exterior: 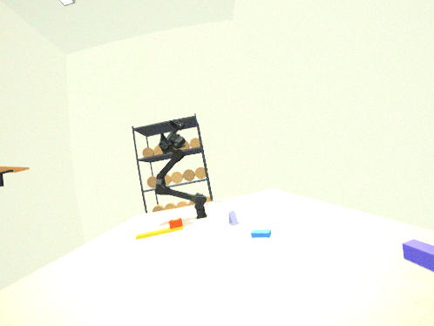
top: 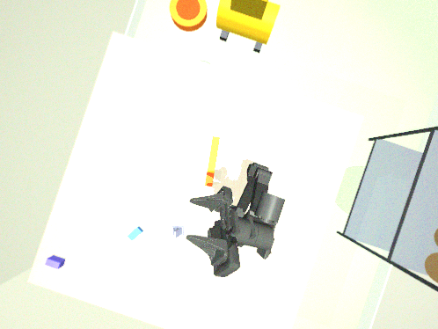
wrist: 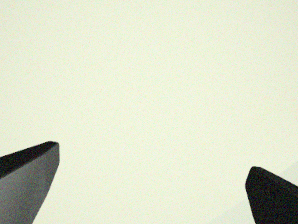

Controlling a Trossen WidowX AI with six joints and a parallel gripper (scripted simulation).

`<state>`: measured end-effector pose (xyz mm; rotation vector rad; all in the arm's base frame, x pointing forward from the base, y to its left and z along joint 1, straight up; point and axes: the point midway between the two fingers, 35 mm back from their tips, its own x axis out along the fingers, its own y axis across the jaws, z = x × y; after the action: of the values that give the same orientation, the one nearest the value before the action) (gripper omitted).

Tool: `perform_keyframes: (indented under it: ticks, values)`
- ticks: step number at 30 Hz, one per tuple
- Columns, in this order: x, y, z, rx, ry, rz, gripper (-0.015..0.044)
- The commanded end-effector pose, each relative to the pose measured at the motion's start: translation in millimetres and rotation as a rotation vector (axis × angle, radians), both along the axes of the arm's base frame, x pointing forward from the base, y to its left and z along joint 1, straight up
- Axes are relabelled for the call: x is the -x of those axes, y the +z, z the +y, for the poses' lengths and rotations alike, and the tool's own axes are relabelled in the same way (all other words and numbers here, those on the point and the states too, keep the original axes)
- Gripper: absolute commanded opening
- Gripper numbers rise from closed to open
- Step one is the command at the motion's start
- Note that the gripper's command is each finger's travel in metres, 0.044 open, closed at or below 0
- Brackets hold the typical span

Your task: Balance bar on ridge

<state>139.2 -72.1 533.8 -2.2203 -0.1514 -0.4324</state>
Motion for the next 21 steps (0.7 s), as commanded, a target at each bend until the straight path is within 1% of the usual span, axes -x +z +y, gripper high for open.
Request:
perform_keyframes:
  ticks: [1,3,4,21]
  values:
    - [0.2,0.1,0.3,0.006,-0.003,-0.001,0.0374]
    - [1.8,1.3,3.0,0.050,-0.031,-0.008,0.0321]
    - [2.9,2.1,5.1,0.084,-0.051,-0.013,0.0315]
    - [8.1,19.4,46.7,0.594,-0.369,-0.042,0.0315]
